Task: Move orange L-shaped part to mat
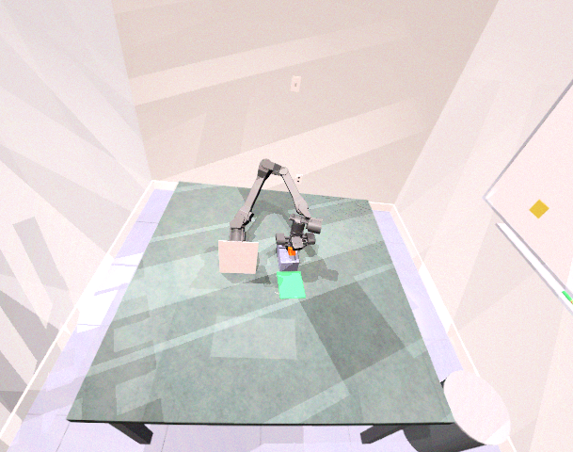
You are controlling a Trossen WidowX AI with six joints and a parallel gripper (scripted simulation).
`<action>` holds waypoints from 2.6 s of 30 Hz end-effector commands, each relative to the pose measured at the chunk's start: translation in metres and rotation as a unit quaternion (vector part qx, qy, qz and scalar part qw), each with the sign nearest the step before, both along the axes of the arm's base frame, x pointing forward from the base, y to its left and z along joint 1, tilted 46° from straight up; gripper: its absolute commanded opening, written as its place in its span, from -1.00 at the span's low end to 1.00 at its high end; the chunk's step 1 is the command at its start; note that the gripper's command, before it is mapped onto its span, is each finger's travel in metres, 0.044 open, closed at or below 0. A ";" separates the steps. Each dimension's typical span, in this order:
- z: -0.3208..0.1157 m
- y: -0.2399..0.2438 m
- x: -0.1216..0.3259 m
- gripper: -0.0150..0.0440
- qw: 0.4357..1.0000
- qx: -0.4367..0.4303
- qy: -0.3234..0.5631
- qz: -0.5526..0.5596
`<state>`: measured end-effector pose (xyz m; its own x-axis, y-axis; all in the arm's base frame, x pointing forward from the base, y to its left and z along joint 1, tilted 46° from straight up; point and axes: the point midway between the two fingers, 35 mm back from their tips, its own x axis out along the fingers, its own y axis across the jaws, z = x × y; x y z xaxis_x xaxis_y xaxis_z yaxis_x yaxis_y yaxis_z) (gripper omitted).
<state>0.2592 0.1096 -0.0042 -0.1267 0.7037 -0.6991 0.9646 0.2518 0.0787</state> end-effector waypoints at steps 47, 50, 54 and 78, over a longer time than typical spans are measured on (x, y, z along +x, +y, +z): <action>0.006 -0.006 -0.002 -0.49 1.000 0.002 0.006 -0.001; 0.009 -0.010 -0.001 -0.49 1.000 0.002 0.007 -0.001; 0.013 -0.014 -0.001 -0.49 1.000 0.002 0.007 -0.001; 0.038 -0.040 0.004 -0.49 1.000 0.002 0.008 -0.001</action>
<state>0.2605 0.0738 0.0291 -0.1425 0.7094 -0.6903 0.9674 0.2475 0.0545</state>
